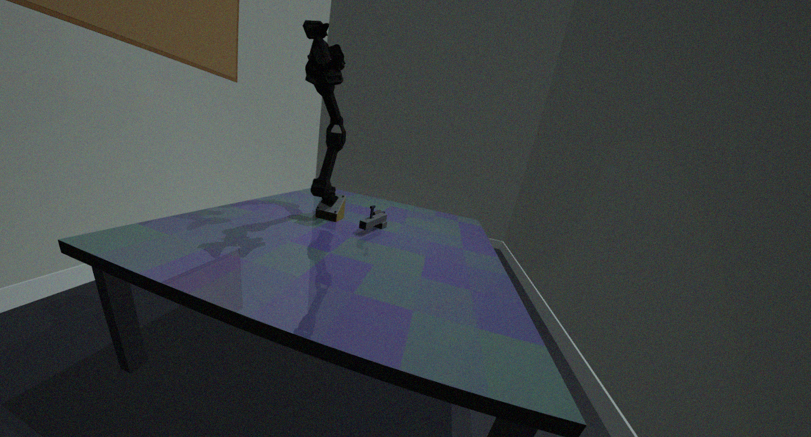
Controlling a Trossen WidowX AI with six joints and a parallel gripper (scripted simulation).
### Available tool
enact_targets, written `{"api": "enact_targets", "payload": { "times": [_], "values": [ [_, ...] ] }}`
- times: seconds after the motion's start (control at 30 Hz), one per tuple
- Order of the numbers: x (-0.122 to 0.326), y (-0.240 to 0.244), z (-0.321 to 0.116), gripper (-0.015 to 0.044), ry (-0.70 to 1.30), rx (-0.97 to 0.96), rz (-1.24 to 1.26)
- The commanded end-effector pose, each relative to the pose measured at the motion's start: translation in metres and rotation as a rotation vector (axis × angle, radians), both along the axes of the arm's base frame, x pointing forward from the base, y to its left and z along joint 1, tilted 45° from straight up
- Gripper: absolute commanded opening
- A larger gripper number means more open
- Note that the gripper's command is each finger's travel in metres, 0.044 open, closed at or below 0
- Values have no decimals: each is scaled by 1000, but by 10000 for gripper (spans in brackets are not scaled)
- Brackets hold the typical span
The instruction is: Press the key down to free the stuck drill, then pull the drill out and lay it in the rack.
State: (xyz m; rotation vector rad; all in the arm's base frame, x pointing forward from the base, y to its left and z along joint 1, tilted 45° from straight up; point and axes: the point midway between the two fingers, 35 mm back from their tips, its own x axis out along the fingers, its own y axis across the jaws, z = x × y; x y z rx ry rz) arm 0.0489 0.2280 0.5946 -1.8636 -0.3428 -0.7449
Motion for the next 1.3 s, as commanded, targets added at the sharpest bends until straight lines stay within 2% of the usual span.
{"api": "enact_targets", "payload": {
  "times": [0.0,0.27,0.47,0.67,0.9,1.07,1.27],
  "values": [
    [0,0,0,374,0,0,0],
    [-1,-3,1,164,-1,6,2],
    [-9,-92,18,6,13,184,37],
    [12,-176,12,0,96,359,54],
    [79,-265,-33,0,329,559,53],
    [137,-298,-85,0,562,619,20],
    [201,-305,-165,0,907,588,-24]
  ]
}}
